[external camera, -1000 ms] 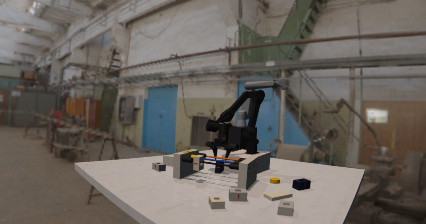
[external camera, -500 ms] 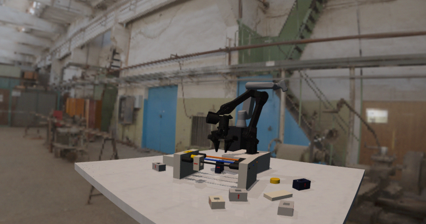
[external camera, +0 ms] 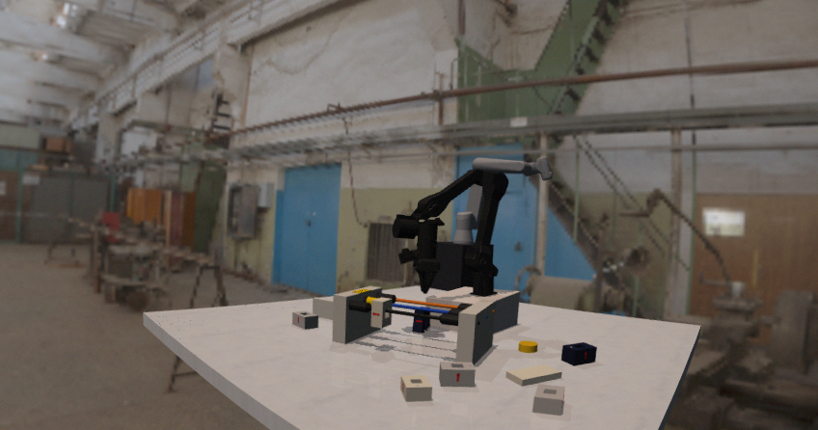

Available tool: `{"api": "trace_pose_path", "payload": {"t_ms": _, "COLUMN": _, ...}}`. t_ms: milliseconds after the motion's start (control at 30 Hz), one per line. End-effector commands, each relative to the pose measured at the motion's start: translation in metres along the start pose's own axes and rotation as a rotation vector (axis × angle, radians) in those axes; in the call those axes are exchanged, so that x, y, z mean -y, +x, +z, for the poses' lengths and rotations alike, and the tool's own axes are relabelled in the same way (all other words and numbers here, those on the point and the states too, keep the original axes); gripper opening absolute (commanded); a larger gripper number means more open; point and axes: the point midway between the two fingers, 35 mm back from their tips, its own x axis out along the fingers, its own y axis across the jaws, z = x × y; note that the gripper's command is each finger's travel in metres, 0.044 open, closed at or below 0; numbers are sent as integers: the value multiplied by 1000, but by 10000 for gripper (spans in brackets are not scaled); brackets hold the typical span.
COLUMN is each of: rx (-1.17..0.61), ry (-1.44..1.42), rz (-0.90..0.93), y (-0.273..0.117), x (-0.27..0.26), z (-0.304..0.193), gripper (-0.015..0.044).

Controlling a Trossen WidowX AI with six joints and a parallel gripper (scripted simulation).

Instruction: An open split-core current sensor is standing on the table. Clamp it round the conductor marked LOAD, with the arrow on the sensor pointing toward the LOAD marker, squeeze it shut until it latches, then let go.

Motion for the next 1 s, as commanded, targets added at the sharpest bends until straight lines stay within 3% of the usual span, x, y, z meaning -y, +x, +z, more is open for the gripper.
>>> {"api": "trace_pose_path", "payload": {"t_ms": 0, "rx": 1, "ry": 412, "rz": -84, "y": 0, "x": -8, "z": 3, "gripper": 320}}
{"api": "trace_pose_path", "payload": {"t_ms": 967, "rx": 1, "ry": 412, "rz": -84, "y": 46, "x": -5, "z": 3, "gripper": 320}}
